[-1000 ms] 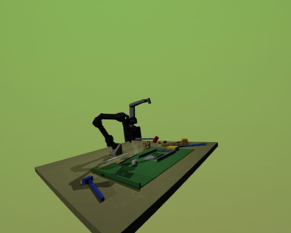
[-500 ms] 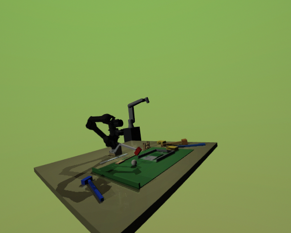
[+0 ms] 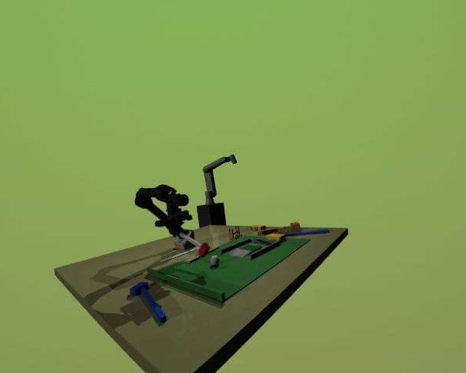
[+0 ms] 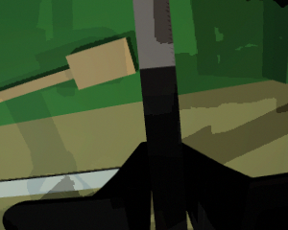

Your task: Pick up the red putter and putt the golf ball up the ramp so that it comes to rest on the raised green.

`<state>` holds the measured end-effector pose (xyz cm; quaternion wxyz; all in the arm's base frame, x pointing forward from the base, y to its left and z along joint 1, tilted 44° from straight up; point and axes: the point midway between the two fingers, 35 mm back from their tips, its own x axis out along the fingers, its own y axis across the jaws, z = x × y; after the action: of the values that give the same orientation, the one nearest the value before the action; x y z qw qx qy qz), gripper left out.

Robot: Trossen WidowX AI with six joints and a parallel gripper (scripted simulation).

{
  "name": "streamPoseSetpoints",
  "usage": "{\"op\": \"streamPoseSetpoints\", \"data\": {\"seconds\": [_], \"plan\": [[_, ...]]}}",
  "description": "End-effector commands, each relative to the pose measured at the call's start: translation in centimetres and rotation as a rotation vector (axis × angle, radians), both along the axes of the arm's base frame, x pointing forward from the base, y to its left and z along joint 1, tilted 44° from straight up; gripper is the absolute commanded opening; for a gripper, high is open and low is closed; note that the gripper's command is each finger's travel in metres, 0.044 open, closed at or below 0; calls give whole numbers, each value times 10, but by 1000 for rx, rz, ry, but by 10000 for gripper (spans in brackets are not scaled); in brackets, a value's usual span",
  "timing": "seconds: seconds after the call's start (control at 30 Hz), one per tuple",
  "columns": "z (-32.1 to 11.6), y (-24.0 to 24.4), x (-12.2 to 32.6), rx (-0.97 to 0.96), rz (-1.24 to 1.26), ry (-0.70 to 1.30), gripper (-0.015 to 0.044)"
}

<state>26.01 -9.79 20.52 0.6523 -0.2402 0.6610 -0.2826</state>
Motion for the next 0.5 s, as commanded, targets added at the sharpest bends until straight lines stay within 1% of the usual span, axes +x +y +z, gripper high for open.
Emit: {"op": "streamPoseSetpoints", "data": {"seconds": [0.0, 0.13, 0.47], "plan": [[-7, -9, 0, -7, 3, -4, 0], [-18, -19, -2, -8, 3, -4, 0], [-25, -27, -2, -9, 3, -5, 0]]}}
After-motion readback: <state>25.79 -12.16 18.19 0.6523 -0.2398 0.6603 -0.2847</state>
